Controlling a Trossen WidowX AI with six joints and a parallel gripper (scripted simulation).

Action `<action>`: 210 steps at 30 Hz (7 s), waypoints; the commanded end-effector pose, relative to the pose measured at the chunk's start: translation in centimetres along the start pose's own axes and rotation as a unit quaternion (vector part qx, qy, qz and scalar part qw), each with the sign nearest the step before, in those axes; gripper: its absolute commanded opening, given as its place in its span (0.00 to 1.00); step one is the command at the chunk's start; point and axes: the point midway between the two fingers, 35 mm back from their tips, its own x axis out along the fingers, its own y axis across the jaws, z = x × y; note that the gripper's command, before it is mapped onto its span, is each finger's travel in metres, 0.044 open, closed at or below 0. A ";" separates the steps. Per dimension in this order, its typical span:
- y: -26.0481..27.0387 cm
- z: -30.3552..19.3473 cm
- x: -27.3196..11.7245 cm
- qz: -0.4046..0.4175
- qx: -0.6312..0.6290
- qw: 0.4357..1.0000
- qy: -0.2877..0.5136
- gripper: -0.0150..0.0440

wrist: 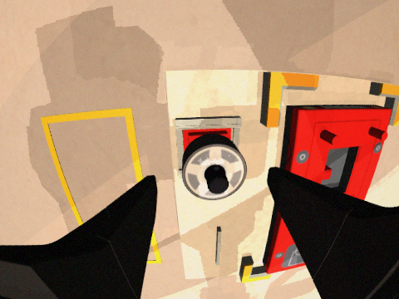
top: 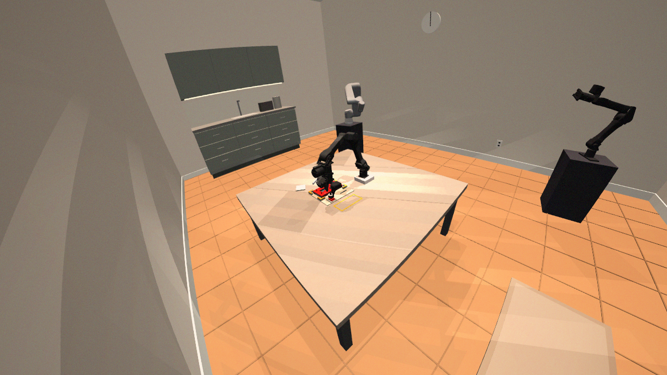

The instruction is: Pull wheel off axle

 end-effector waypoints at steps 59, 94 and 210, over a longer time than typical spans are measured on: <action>-0.1 -0.4 0.9 -0.002 0.000 1.000 0.005 0.25; -0.1 -0.4 -0.2 -0.002 -0.001 1.000 0.005 0.25; 9.9 -6.6 5.6 0.001 -0.001 1.000 0.007 0.25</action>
